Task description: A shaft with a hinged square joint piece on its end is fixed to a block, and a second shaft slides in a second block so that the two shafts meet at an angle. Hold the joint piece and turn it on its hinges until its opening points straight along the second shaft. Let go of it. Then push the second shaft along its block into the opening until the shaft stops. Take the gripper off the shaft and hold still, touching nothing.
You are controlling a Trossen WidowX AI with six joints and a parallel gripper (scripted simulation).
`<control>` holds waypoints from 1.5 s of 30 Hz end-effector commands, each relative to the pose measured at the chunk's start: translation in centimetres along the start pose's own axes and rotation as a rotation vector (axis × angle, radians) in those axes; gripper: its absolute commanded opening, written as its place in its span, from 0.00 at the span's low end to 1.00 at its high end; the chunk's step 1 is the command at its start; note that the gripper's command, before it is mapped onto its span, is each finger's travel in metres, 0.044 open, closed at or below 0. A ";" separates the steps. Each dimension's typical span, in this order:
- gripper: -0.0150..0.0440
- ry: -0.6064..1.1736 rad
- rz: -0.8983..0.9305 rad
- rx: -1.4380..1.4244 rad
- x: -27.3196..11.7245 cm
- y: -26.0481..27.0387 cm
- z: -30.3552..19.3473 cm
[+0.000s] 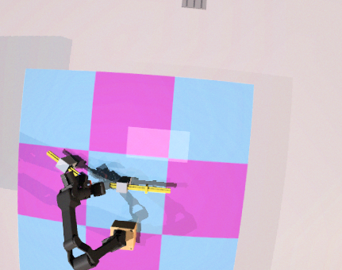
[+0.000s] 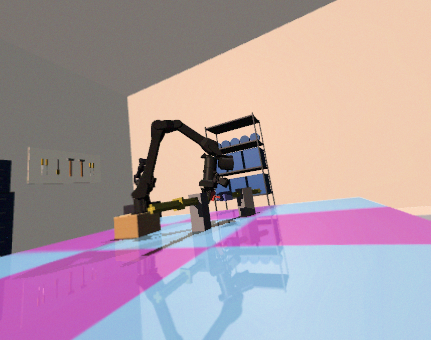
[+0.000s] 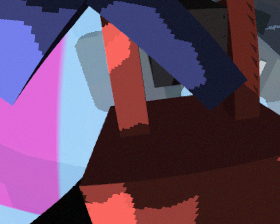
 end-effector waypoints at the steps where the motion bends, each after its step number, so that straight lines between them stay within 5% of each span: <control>1: 0.33 0.000 0.000 0.000 0.0 0.0 0.0; 3: 0.25 0.000 0.000 0.000 0.0 0.0 0.0; 45: 0.25 -0.153 -0.060 -0.614 0.5 -2.6 0.8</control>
Point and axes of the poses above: the point midway between the two fingers, 35 mm back from their tips, its own x axis out along the fingers, its own y axis across the jaws, z = x × y, the point moved 4 cm from there along -x, back along the fingers, and after that the axes turned 9 degrees about x, right-handed, at the moved point
